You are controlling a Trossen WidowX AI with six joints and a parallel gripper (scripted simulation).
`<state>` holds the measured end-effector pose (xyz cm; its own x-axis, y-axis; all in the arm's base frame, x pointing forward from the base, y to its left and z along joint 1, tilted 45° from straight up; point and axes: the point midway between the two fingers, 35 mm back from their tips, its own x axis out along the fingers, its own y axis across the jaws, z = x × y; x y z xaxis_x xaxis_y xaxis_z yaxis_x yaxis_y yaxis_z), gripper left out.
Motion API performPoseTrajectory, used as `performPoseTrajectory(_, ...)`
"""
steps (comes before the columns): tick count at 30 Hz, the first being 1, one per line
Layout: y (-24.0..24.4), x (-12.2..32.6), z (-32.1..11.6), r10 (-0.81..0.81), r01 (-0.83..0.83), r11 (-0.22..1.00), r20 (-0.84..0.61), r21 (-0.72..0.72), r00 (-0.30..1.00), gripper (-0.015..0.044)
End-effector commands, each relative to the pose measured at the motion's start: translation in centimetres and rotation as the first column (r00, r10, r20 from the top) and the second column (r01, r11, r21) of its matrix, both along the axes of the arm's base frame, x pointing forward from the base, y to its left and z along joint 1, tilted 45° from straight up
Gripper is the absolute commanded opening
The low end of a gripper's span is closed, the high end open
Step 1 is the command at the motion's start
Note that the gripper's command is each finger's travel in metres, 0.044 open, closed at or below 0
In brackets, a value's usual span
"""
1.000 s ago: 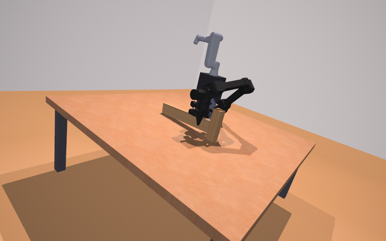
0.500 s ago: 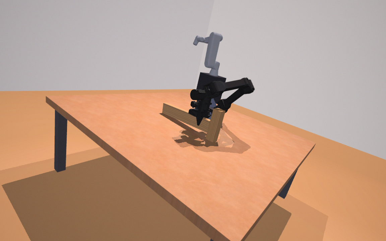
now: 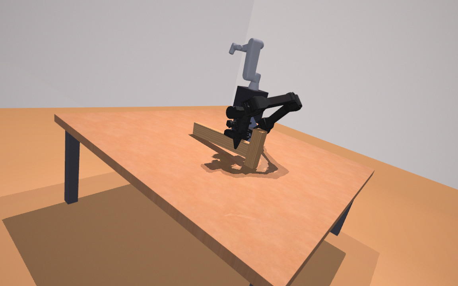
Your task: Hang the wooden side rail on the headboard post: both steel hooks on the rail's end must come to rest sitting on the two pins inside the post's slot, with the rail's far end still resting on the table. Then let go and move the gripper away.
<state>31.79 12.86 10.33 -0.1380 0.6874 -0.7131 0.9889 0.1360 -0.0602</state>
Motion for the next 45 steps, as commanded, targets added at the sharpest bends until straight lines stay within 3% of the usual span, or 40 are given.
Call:
performPoseTrajectory(1, -0.02, 0.08, 0.22, -0.007, 0.007, 1.0, 0.004, 0.003, 1.0, 0.0)
performPoseTrajectory(45, 0.42, -0.09, -0.14, -0.007, 0.007, 1.0, 0.004, 0.003, 1.0, 0.0)
